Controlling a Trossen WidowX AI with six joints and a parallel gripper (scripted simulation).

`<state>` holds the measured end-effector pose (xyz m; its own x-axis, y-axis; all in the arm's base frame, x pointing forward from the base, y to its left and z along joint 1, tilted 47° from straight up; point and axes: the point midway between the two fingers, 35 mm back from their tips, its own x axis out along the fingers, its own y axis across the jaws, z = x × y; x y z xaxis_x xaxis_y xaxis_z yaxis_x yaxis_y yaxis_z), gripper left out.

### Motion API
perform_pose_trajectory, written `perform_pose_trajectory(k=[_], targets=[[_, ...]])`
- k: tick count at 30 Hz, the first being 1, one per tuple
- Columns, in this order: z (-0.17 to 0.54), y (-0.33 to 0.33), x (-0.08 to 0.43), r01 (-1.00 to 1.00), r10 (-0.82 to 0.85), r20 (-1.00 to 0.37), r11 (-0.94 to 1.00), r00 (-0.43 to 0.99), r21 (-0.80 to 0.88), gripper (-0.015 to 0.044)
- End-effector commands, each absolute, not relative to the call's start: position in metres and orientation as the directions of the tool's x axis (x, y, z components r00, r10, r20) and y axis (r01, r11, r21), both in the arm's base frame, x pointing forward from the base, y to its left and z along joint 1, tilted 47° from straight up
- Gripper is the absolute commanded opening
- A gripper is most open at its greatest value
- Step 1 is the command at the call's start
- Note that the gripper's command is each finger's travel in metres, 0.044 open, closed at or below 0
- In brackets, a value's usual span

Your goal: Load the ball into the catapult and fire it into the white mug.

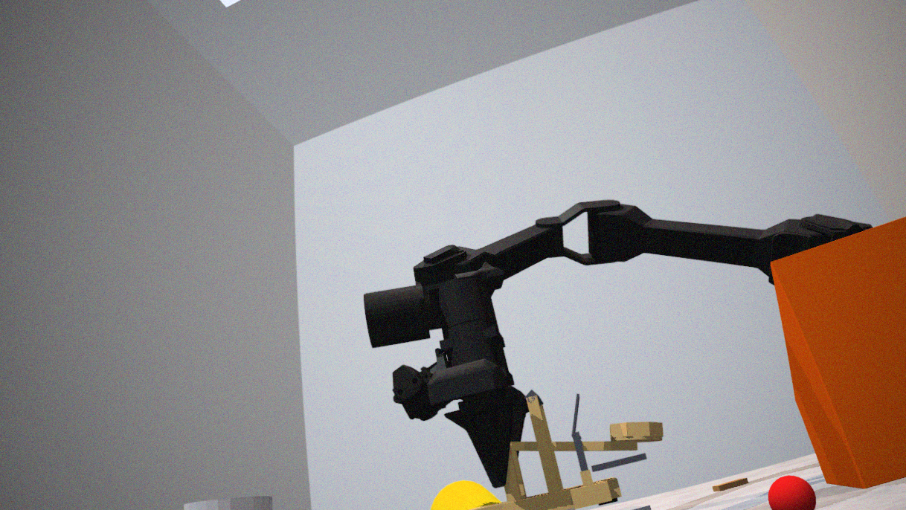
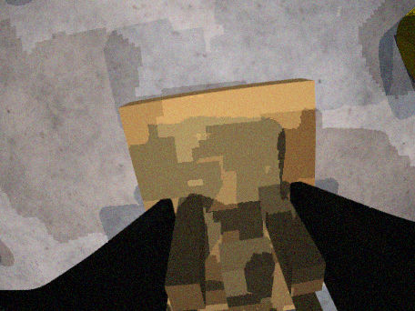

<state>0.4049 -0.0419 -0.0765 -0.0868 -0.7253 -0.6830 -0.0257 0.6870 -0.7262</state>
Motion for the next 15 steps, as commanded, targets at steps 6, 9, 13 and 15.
perform_pose_trajectory(k=[6, 9, 13, 15], targets=[[-0.077, -0.034, 0.41, -0.067, -0.72, -0.69, 0.694, -0.07, -0.717, 0.0], [-0.081, -0.037, 0.41, -0.067, -0.72, -0.69, 0.694, -0.07, -0.717, 0.0], [-0.086, -0.042, 0.41, -0.067, -0.72, -0.69, 0.694, -0.07, -0.717, 0.0], [-0.088, -0.044, 0.41, -0.067, -0.72, -0.69, 0.694, -0.07, -0.717, 0.0]])
